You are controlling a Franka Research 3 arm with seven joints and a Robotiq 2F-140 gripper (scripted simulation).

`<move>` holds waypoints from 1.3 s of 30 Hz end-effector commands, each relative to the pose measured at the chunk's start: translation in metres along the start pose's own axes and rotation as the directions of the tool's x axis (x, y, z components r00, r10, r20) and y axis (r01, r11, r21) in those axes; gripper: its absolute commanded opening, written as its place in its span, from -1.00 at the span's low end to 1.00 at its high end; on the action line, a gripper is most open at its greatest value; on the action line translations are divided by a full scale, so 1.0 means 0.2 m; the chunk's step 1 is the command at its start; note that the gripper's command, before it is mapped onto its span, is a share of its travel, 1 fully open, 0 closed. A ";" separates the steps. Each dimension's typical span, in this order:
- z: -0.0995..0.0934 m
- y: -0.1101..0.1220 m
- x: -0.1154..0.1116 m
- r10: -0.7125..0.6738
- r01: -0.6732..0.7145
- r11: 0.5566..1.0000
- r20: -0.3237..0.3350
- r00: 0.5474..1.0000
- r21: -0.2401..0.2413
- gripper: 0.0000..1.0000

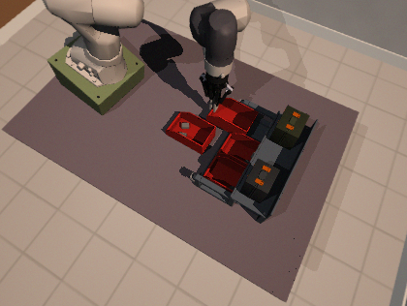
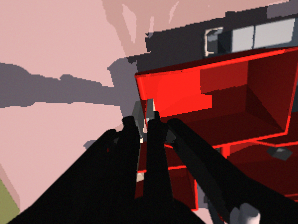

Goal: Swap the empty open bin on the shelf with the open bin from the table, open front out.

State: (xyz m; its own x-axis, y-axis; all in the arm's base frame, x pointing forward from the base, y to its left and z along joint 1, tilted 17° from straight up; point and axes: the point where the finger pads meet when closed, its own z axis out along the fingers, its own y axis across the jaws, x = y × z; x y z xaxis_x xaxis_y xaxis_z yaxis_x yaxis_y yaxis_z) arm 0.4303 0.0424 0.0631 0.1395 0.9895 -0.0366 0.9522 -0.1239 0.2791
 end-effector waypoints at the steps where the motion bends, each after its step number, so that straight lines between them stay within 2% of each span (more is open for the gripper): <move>1: -0.01 0.00 -0.01 0.009 -0.009 1.000 0.002 1.000 -0.014 -1.00; 16: -0.01 -0.17 0.00 0.009 -0.009 1.000 0.002 1.000 -0.014 -1.00; 39: -0.01 -0.23 0.00 0.009 -0.009 1.000 0.002 1.000 -0.014 -1.00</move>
State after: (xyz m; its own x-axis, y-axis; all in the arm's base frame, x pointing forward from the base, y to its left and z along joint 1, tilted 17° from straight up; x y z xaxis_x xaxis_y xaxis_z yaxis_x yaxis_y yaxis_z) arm 0.3855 0.0487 0.0508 0.1404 0.9895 -0.0345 0.9499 -0.1248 0.2865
